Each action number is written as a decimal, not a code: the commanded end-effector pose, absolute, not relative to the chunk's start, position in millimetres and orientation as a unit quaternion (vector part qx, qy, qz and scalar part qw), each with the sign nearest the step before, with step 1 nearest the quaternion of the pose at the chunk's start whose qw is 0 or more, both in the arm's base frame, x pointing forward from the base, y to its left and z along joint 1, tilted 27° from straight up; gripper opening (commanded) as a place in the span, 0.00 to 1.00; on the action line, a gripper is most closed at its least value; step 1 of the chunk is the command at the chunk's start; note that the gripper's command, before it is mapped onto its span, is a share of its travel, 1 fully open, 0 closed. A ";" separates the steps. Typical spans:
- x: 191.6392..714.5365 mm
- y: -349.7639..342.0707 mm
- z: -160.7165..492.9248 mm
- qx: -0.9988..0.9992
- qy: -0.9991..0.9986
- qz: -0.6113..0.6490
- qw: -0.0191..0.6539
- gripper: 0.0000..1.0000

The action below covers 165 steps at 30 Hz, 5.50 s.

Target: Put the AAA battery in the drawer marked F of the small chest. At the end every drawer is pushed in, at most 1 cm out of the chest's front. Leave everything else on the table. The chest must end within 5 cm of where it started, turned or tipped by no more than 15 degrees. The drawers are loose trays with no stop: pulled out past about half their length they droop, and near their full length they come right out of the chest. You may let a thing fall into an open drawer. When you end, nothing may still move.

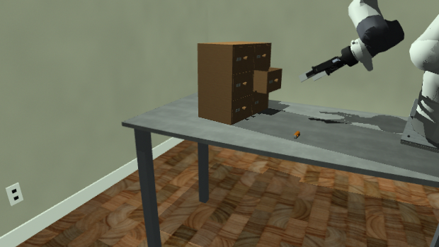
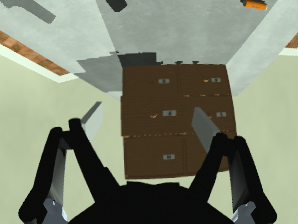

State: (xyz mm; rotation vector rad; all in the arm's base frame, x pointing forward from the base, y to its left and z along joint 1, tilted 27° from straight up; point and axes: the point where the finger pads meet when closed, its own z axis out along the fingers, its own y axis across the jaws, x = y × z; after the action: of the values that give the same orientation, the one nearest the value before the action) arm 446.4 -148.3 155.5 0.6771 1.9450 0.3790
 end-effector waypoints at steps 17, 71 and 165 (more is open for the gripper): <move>452.3 -145.7 160.2 0.226 0.805 0.128 0.534 0.00; 518.1 -155.5 146.0 0.225 0.805 0.128 0.534 0.00; 522.0 -158.4 145.8 0.226 0.805 0.128 0.534 0.00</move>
State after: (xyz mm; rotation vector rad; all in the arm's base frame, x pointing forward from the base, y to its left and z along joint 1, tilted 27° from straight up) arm 521.7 -156.6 147.1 0.5373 1.9143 0.3114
